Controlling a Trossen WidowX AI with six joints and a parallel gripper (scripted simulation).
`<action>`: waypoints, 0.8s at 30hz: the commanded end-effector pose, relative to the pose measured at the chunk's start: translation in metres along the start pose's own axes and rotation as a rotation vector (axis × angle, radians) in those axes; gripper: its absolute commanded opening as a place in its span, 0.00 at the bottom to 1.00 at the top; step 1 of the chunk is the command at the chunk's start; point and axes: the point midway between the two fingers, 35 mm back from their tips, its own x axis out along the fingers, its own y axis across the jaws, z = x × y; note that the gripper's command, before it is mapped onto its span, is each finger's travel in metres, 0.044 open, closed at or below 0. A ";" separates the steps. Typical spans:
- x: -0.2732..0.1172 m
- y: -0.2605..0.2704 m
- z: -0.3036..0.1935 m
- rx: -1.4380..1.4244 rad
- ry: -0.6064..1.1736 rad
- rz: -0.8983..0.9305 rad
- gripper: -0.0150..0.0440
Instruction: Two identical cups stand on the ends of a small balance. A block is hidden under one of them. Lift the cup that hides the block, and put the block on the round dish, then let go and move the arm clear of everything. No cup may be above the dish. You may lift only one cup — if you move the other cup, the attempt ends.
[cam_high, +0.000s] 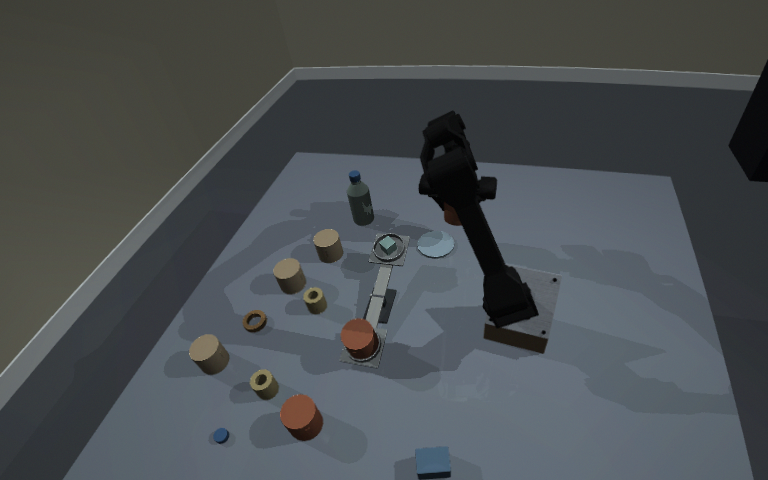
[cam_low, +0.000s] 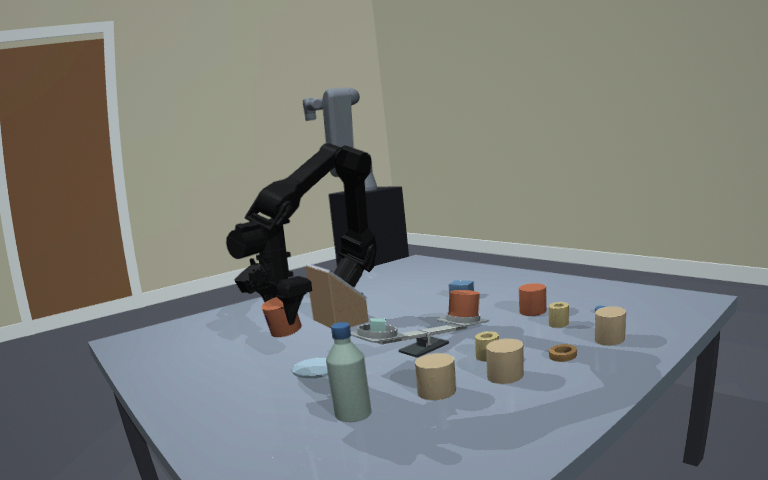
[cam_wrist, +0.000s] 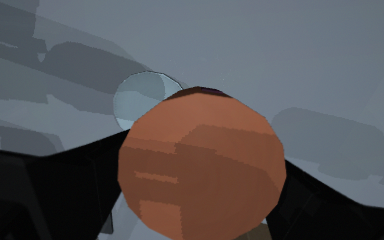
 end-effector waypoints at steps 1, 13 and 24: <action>0.015 -0.025 0.006 -0.001 0.008 -0.003 0.25; 0.040 -0.044 0.010 -0.003 0.013 -0.003 0.25; 0.067 -0.044 0.009 -0.003 0.013 -0.002 0.25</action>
